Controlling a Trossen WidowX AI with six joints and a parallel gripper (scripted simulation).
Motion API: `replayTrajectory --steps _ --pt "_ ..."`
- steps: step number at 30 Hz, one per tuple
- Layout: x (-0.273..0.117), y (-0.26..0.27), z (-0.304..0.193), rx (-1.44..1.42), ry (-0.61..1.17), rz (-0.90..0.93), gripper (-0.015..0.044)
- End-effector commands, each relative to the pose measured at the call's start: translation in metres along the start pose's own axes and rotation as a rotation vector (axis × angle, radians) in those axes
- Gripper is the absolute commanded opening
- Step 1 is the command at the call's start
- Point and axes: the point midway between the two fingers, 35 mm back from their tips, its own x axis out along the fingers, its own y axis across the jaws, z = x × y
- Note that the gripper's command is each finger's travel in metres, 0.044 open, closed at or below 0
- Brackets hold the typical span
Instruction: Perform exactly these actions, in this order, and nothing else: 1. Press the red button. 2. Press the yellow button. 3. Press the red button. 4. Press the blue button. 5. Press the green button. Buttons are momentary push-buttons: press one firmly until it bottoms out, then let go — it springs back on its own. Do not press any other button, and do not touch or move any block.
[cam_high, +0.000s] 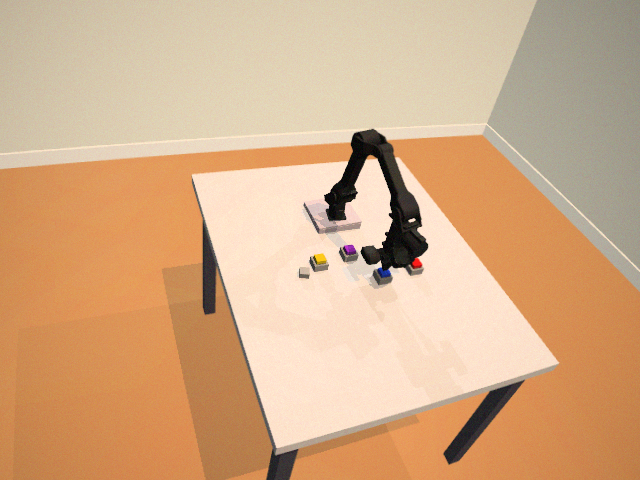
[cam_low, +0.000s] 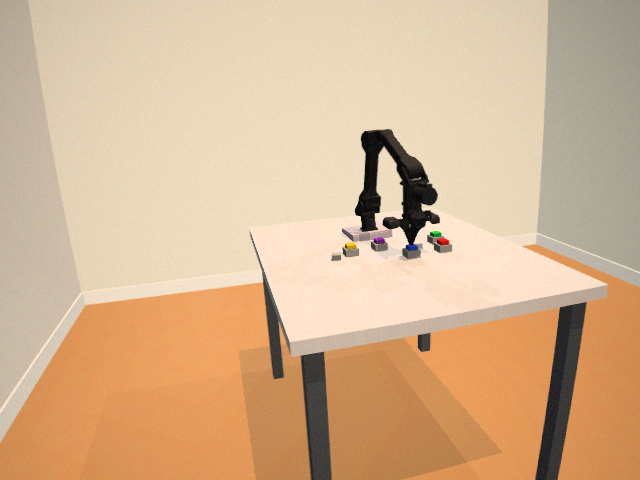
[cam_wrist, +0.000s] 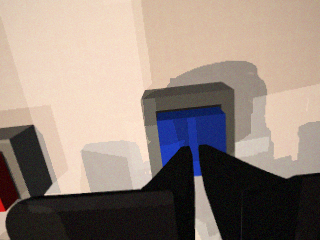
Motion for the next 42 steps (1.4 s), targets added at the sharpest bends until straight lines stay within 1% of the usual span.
replayTrajectory --steps 1,4,6,9,11,16,19,23,29,31,35,37,40,42 --pt "-0.024 0.000 0.001 -0.005 -0.016 0.002 0.0020" --pt "-0.024 0.000 0.001 -0.005 -0.016 0.002 0.0020" --pt "-0.032 0.000 0.002 -0.005 -0.016 0.002 0.0020" --pt "-0.068 0.000 0.002 -0.005 -0.016 0.002 0.0020" --pt "-0.084 0.000 0.001 -0.005 -0.016 0.002 0.0020" --pt "-0.086 0.002 0.000 -0.005 -0.016 0.002 0.0020" --pt "-0.086 0.035 -0.014 -0.005 -0.017 0.006 0.0020" --pt "-0.087 0.087 -0.047 -0.005 -0.015 0.011 0.0020" --pt "-0.085 0.146 -0.108 -0.006 -0.007 0.015 0.0020" --pt "-0.085 0.151 -0.116 -0.006 -0.006 0.015 0.0020" --pt "-0.083 0.151 -0.116 -0.006 -0.006 0.015 0.0020" --pt "-0.067 0.152 -0.115 -0.006 -0.006 0.015 0.0020" --pt "-0.031 0.152 -0.115 -0.006 -0.006 0.015 0.0020" --pt "-0.023 0.152 -0.116 -0.006 -0.006 0.015 0.0020"
